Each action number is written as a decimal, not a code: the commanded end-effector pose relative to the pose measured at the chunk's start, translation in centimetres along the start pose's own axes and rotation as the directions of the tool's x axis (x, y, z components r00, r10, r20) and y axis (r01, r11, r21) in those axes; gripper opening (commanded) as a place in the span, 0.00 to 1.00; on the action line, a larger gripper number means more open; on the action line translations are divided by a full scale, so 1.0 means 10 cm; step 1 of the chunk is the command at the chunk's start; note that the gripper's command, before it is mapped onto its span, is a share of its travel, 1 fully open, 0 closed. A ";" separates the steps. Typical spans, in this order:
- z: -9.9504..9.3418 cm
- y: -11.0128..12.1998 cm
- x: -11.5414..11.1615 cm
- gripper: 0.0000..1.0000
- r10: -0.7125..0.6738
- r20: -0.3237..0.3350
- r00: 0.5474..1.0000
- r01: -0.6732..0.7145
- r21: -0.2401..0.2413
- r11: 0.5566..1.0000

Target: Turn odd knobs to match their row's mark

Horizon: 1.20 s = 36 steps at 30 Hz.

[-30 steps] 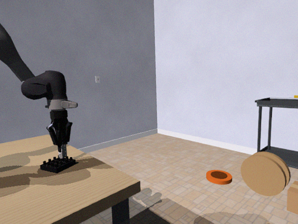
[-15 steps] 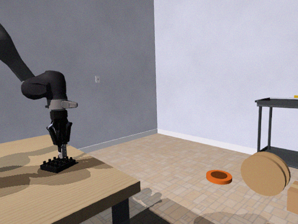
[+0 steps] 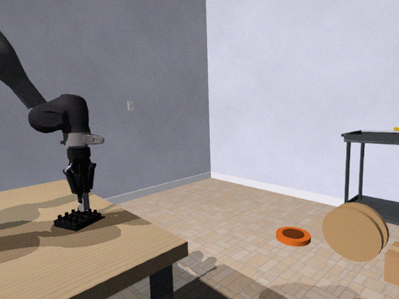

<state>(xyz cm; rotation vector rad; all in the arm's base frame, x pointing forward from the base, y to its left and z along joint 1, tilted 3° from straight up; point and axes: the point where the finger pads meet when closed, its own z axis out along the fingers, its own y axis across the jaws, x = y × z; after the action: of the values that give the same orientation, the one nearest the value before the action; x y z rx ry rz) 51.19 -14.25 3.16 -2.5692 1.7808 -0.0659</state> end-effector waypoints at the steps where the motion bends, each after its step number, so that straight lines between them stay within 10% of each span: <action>1: 0.00 -0.01 0.01 0.05 -0.083 -0.001 0.997 0.083 0.003 0.997; 36: 0.00 -0.01 0.01 0.05 -0.573 -0.002 0.820 0.573 0.002 0.820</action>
<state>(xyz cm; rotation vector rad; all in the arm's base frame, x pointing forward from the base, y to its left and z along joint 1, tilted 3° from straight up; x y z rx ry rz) 51.18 -14.25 3.16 -2.9475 1.1049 -0.0704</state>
